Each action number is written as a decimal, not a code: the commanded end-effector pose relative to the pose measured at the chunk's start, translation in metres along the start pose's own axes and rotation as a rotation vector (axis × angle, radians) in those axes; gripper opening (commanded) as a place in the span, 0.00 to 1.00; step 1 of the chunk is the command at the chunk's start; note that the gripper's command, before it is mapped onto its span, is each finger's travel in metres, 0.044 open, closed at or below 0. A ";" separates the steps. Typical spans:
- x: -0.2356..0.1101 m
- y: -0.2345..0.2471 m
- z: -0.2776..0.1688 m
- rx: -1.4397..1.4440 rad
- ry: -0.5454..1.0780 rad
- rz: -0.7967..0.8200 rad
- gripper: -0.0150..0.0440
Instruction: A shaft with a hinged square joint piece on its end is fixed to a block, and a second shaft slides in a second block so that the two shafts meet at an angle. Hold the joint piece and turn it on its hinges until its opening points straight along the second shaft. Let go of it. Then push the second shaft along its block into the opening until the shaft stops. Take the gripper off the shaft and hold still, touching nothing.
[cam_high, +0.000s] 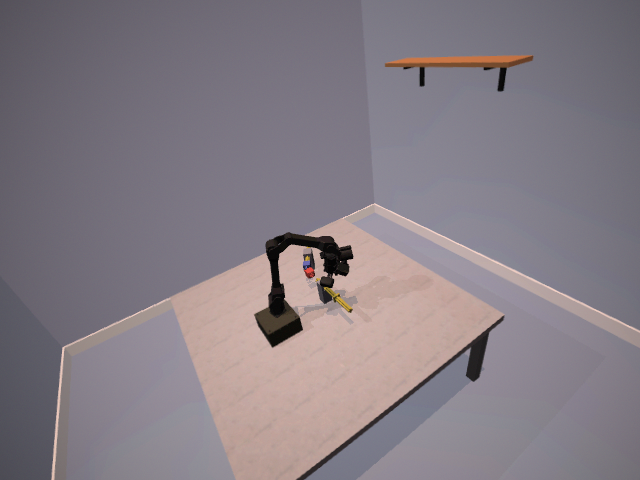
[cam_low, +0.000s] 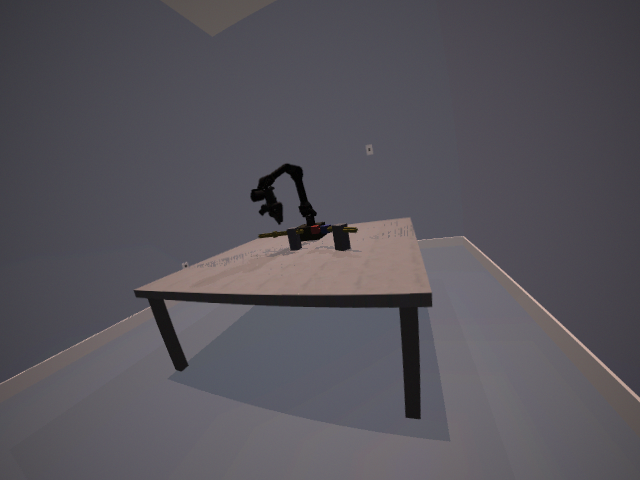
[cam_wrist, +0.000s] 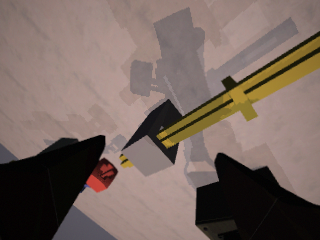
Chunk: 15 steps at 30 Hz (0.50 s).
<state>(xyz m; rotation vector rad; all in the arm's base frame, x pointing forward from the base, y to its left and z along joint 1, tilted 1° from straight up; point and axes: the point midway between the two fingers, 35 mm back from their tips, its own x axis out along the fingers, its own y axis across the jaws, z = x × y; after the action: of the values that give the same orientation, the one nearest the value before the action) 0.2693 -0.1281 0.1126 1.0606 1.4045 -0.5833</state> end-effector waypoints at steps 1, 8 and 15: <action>-0.006 -0.010 0.015 -0.118 -0.036 -0.031 1.00; -0.016 -0.032 0.037 -0.339 -0.074 -0.100 1.00; -0.027 -0.056 0.058 -0.558 -0.088 -0.182 1.00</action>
<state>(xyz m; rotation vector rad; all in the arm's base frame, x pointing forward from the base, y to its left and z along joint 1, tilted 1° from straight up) 0.2503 -0.1959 0.1137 0.5549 1.4618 -0.3633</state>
